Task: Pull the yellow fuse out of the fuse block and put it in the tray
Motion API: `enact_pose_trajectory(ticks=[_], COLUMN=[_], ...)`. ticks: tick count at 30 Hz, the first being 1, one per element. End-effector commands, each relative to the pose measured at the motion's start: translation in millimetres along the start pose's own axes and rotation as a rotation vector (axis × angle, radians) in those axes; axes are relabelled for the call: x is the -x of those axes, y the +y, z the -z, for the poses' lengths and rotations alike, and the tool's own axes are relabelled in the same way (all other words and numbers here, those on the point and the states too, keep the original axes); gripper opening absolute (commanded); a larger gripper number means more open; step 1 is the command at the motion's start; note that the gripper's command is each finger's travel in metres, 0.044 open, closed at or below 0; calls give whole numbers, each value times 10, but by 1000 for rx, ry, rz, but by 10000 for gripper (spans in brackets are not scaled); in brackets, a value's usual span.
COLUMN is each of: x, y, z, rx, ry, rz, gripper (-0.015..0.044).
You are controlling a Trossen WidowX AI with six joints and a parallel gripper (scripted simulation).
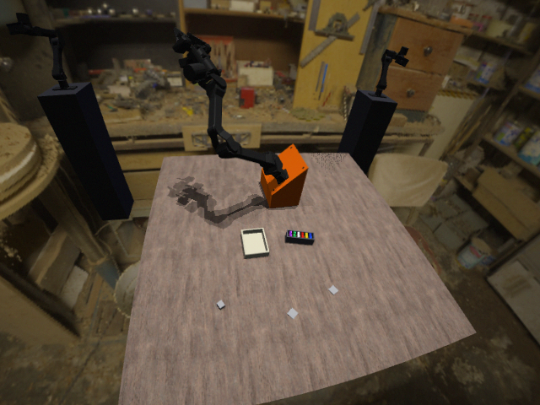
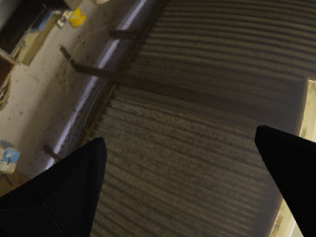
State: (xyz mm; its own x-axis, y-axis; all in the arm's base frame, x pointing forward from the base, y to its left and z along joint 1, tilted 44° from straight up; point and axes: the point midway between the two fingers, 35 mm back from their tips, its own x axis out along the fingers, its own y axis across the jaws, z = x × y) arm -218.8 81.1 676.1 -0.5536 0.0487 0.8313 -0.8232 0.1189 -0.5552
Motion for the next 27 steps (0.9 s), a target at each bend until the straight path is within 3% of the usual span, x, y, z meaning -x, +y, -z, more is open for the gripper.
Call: enact_pose_trajectory(ticks=[1,4,13,20,27], x=[4,64,410,1024,1887], y=[7,126,881,1200,1296], z=[11,192,1383,2353,3225], rx=[-3,-40,-126,-184,-237], ry=[4,67,442,778,1130], rz=[-3,-50,-222,-269,-240], gripper=[374,295,66,66,66])
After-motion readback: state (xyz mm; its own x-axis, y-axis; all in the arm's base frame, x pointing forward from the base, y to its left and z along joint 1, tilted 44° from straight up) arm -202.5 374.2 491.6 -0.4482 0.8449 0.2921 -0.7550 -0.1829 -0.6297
